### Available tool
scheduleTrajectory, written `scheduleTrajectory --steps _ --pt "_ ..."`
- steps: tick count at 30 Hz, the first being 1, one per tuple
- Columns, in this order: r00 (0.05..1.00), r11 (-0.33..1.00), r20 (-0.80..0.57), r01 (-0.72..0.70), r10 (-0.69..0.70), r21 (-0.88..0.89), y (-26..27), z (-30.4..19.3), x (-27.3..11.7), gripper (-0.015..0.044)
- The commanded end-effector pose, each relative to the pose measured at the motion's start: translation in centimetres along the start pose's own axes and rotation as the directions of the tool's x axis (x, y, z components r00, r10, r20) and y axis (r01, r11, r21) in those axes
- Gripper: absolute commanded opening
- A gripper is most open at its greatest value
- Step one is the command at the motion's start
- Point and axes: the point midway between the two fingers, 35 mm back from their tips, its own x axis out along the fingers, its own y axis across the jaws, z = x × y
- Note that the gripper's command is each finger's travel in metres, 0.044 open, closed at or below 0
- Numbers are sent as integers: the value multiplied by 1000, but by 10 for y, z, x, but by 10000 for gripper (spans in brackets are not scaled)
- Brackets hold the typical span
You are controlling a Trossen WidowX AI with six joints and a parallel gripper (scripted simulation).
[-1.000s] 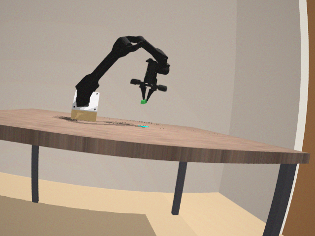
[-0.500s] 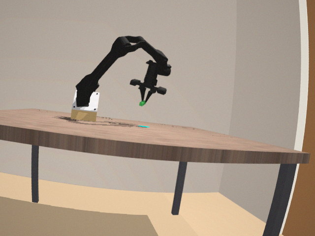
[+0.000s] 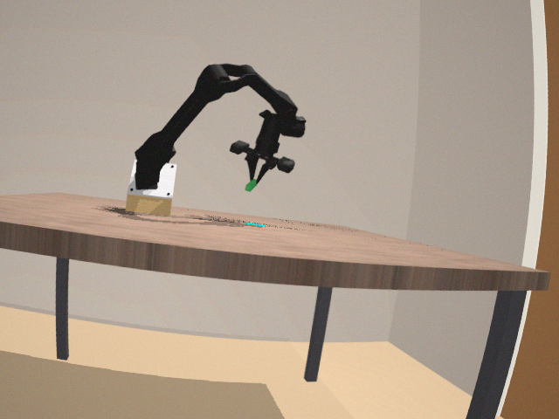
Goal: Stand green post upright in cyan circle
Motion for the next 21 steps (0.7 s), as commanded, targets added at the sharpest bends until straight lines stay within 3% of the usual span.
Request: scheduleTrajectory --steps 1,21 --pt "1000 1000 22 -18 18 -5 1 -1 3 22" --pt "984 997 161 -70 71 -15 2 -2 8 22"
